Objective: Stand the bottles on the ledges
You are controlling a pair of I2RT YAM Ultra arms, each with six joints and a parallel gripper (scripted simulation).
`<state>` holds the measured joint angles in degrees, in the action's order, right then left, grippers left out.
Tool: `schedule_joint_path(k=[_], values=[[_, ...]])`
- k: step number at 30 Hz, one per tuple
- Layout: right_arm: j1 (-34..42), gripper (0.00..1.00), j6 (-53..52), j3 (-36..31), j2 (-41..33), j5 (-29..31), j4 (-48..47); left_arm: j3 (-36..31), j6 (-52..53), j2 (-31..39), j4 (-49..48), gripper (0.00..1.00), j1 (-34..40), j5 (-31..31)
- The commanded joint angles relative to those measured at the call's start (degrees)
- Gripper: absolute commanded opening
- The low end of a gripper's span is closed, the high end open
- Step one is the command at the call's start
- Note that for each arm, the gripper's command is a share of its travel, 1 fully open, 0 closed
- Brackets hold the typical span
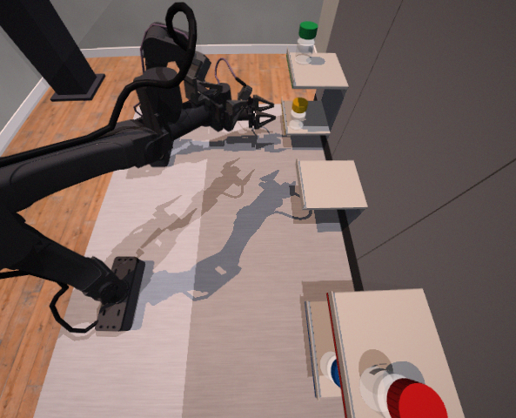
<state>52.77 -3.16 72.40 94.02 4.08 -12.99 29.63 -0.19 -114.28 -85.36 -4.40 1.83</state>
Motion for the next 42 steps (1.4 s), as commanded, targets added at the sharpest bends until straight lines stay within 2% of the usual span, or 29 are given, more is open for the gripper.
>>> schedule_joint_path(k=[1,5,7,9,10,14,24,26,30,36,42], values=[[0.41,0.88,-0.25,-0.66,0.42,0.63,-0.74,-2.29,0.2,1.44,-4.08,0.72,-0.09,0.17],[0.41,0.88,-0.25,-0.66,0.42,0.63,-0.74,-1.81,0.44,0.91,-3.27,0.72,0.66,-0.45],[0.41,0.88,-0.25,-0.66,0.42,0.63,-0.74,-1.84,0.77,1.53,-1.23,0.95,0.65,-0.6],[0.41,0.88,-0.25,-0.66,0.42,0.63,-0.74,-1.84,0.77,1.53,-1.23,0.95,0.65,-0.6],[0.41,0.88,-0.25,-0.66,0.42,0.63,-0.74,-2.39,0.94,1.81,-0.27,1.0,0.64,-0.63],[0.41,0.88,-0.25,-0.66,0.42,0.63,-0.74,-3.65,2.21,5.84,7.05,1.0,0.57,-0.76],[0.41,0.88,-0.25,-0.66,0.42,0.63,-0.74,-3.63,5.61,28.9,31.3,1.0,0.56,-1.61],[0.41,0.88,-0.25,-0.66,0.42,0.63,-0.74,-3.63,5.61,28.9,31.3,1.0,0.56,-1.61],[0.41,0.88,-0.25,-0.66,0.42,0.63,-0.74,-1.8,6.65,36.84,41.25,1.0,0.69,-2.13],[0.41,0.88,-0.25,-0.66,0.42,0.63,-0.74,1.04,7.43,42.74,49.46,1.0,0.83,-2.6],[0.41,0.88,-0.25,-0.66,0.42,0.63,-0.74,2.25,7.46,44.1,50.17,1.0,0.92,-2.74]])
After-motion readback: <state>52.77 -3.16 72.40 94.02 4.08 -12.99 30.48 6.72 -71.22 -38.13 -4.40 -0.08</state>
